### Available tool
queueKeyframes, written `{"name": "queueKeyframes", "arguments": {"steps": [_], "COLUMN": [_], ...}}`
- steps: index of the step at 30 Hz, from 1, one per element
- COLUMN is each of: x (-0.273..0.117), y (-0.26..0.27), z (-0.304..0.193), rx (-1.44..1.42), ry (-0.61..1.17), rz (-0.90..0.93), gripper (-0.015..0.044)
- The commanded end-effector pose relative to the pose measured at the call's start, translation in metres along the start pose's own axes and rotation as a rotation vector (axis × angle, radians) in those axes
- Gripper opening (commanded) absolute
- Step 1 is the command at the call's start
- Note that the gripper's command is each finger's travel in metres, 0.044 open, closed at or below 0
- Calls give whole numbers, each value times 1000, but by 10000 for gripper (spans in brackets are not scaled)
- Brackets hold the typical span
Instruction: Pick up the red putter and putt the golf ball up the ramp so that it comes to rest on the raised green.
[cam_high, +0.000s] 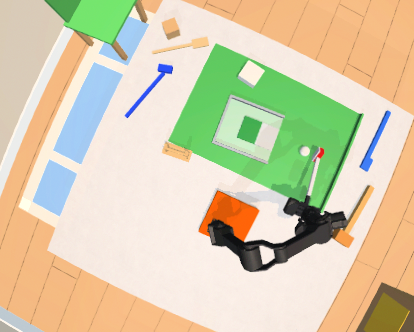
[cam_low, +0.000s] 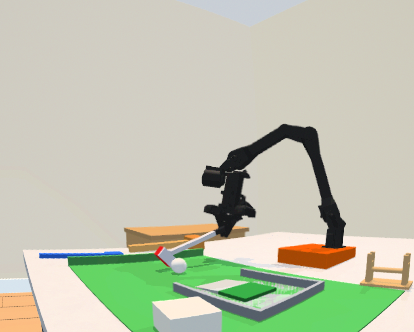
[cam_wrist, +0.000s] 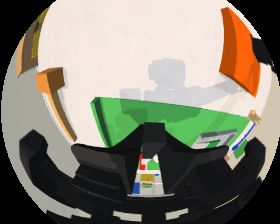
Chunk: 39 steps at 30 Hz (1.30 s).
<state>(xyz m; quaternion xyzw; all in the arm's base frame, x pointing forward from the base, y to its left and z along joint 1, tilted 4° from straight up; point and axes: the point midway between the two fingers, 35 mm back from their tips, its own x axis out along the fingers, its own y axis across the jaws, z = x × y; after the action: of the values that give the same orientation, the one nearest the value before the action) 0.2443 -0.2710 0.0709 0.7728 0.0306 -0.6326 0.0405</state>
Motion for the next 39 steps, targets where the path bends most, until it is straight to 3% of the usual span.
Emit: {"name": "queueKeyframes", "arguments": {"steps": [1, 30, 39], "x": [4, 5, 3], "y": [0, 24, -89], "z": [1, 1, -3], "rx": [-5, 0, -2], "ry": [5, 2, 4], "rz": [1, 0, -8], "gripper": [0, 0, 0]}}
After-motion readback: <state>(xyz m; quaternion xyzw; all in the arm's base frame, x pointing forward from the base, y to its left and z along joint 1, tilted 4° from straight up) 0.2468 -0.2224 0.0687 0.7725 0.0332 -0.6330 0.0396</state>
